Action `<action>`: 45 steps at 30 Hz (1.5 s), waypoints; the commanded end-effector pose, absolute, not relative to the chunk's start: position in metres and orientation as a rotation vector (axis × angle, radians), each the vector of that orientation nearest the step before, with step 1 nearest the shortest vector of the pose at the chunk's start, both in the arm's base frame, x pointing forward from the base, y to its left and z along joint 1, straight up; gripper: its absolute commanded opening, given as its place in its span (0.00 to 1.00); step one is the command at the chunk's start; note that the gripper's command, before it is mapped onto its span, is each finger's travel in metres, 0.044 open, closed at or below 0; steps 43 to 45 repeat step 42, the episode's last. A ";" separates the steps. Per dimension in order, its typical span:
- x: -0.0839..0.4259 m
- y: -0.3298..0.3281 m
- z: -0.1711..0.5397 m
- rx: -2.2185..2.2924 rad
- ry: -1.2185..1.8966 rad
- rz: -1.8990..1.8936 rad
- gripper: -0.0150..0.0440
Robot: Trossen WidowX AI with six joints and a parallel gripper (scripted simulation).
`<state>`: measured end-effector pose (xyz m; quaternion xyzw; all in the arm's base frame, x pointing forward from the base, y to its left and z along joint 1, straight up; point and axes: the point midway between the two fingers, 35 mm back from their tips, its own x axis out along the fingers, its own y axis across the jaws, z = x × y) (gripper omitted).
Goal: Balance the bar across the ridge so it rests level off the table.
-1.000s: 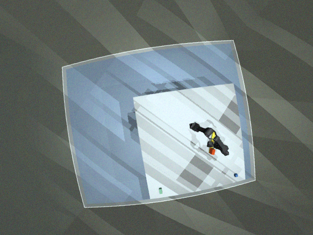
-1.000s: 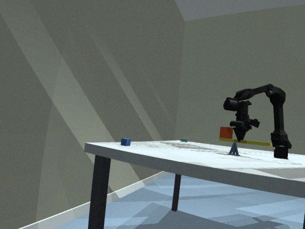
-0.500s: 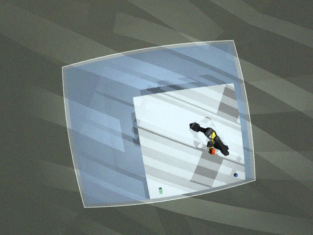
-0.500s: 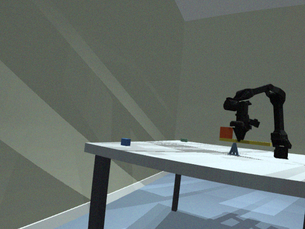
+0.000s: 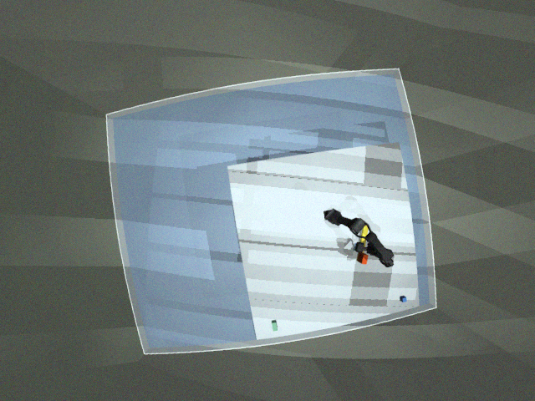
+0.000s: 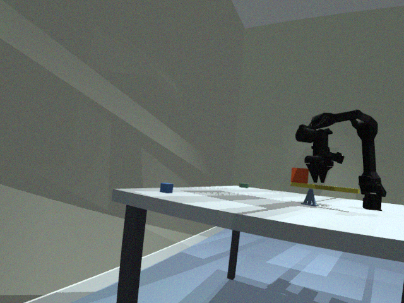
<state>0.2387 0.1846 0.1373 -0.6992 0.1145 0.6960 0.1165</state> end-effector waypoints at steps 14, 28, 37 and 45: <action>0.237 0.183 0.217 -2.059 0.310 2.005 1.00; 0.237 0.183 0.217 -2.059 0.310 2.005 1.00; 0.237 0.183 0.217 -2.059 0.310 2.005 1.00; 0.237 0.183 0.217 -2.059 0.310 2.005 1.00</action>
